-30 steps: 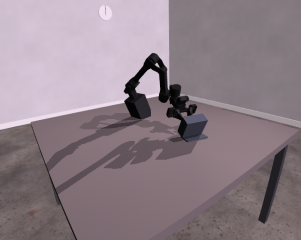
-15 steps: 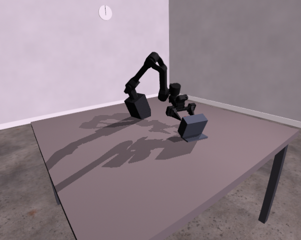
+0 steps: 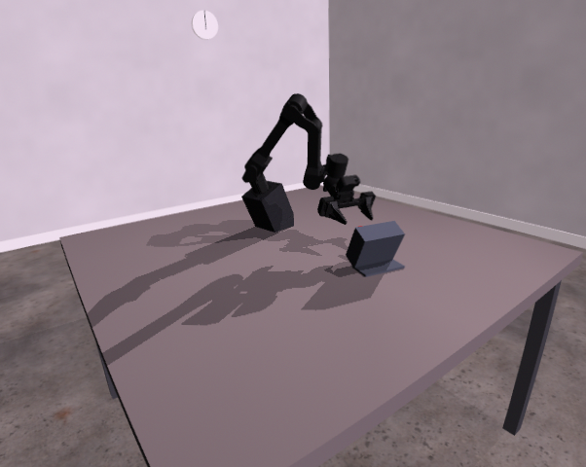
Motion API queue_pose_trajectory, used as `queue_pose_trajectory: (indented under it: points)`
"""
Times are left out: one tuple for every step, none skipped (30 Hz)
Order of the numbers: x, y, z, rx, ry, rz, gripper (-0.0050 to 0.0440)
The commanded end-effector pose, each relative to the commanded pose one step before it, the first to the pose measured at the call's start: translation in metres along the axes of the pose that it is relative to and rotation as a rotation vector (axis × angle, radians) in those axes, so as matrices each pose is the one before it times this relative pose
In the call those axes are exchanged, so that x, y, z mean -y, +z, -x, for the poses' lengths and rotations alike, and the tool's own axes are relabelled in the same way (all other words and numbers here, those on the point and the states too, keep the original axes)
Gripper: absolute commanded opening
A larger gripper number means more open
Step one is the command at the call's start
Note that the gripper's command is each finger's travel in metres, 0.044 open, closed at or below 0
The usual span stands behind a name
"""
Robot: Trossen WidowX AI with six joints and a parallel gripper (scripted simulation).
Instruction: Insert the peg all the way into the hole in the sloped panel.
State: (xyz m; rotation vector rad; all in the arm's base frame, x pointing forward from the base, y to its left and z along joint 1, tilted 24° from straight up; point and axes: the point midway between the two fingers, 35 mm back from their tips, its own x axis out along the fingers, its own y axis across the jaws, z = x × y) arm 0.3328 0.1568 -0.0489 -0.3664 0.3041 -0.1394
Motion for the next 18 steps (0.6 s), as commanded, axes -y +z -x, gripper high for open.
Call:
queue_pose_trajectory:
  points:
    - [0.00176, 0.00891, 0.01591, 0.01483, -0.0019, -0.0186, 0.044]
    - [0.0, 0.0, 0.0, 0.0, 0.0, 0.0, 0.044]
    - [0.0, 0.0, 0.0, 0.0, 0.0, 0.0, 0.044]
    - [0.0004, -0.0001, 0.00332, 0.00056, 0.00002, 0.0004, 0.044]
    - [0.00045, -0.0001, 0.00331, 0.00066, 0.0, 0.0004, 0.044]
    - [0.0005, -0.0001, 0.0033, 0.00076, -0.00001, 0.0005, 0.044]
    - [0.00048, -0.00008, 0.00293, 0.00076, -0.00003, 0.0004, 0.044]
    - [-0.00005, 0.00001, 0.0002, -0.00001, 0.00001, 0.0, 0.044]
    - [-0.00015, 0.00004, 0.00059, -0.00004, 0.00003, 0.0, 0.044]
    - [-0.00024, 0.00007, 0.00098, -0.00005, 0.00004, 0.0, 0.044]
    - [-0.0003, 0.00009, 0.00123, -0.00004, 0.00004, 0.0, 0.044]
    - [-0.00029, 0.00009, 0.00123, -0.00001, 0.00004, 0.0, 0.044]
    - [-0.00028, 0.00009, 0.00123, 0.00002, 0.00003, 0.0, 0.044]
    - [-0.00027, 0.00009, 0.00123, 0.00005, 0.00002, 0.0, 0.044]
    - [-0.00026, 0.00009, 0.00123, 0.00008, 0.00002, 0.0, 0.044]
    - [-0.00026, 0.00009, 0.00123, 0.00011, 0.00001, 0.0, 0.044]
    - [-0.0002, 0.00007, 0.00098, 0.00011, 0.00001, 0.0, 0.044]
    - [-0.00012, 0.00004, 0.00059, 0.00008, 0.0, 0.0, 0.044]
